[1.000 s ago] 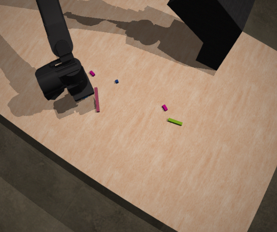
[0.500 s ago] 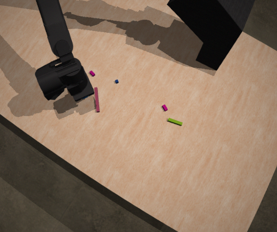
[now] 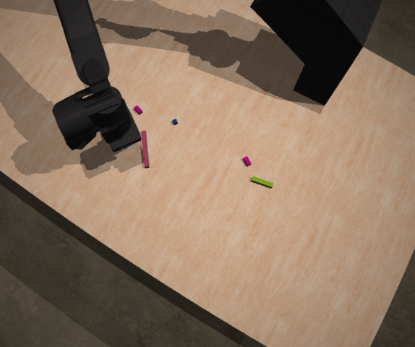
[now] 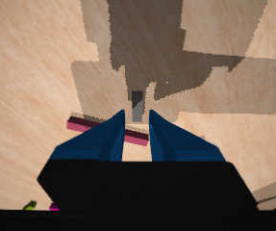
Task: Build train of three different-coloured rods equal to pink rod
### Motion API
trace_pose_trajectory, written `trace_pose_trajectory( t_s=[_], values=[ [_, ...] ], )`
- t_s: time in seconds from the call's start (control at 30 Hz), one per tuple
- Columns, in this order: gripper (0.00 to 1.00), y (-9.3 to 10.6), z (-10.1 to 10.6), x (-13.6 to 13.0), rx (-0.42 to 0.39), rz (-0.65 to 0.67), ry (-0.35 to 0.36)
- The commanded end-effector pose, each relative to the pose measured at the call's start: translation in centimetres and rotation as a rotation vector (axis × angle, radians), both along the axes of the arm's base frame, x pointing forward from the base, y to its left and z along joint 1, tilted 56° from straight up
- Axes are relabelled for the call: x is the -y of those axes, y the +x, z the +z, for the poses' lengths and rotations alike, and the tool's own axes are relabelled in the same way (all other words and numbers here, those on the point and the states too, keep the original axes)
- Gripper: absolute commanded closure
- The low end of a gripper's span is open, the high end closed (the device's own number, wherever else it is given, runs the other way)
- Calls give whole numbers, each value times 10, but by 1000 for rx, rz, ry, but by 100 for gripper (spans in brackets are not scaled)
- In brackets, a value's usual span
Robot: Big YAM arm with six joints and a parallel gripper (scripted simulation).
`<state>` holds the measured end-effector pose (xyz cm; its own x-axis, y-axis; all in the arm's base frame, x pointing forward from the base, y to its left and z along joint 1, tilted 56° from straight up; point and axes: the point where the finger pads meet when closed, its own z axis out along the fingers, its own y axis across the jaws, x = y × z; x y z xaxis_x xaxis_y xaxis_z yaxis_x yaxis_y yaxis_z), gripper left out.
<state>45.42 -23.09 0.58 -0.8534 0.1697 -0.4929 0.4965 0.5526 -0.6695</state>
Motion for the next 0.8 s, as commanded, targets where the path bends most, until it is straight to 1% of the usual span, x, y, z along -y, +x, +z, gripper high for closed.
trace_pose_trajectory(
  t_s=[0.0,0.37,0.77],
  values=[
    [77,5,3,3,9,2,-3],
    [77,-3,0,2,4,0,-2],
    [77,0,3,3,12,0,-3]
  ],
)
